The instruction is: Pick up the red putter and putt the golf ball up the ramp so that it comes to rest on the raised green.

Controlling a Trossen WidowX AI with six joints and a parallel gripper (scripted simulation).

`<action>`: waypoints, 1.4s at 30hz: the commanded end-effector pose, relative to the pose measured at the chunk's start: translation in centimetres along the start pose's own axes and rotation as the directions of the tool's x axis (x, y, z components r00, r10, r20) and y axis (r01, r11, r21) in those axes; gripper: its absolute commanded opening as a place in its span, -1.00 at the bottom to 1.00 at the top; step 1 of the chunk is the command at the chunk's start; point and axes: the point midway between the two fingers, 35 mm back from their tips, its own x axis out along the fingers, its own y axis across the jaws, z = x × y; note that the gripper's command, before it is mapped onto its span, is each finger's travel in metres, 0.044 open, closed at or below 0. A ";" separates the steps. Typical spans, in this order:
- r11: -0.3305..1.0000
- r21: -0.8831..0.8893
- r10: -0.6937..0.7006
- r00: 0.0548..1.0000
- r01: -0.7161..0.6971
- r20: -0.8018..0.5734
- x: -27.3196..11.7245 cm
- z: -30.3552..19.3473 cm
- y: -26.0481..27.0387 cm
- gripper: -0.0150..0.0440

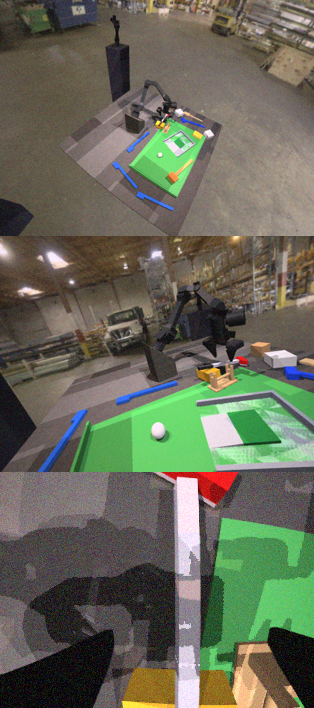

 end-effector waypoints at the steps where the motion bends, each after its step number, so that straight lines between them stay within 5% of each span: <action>1: 1.000 0.008 0.002 1.000 -0.001 -0.007 0.6 -0.3 0.0 1.00; 33: 1.000 0.009 0.002 1.000 -0.002 -0.005 5.3 -0.5 0.1 1.00; 42: 1.000 0.001 0.002 1.000 -0.002 0.003 5.0 -0.3 0.0 0.20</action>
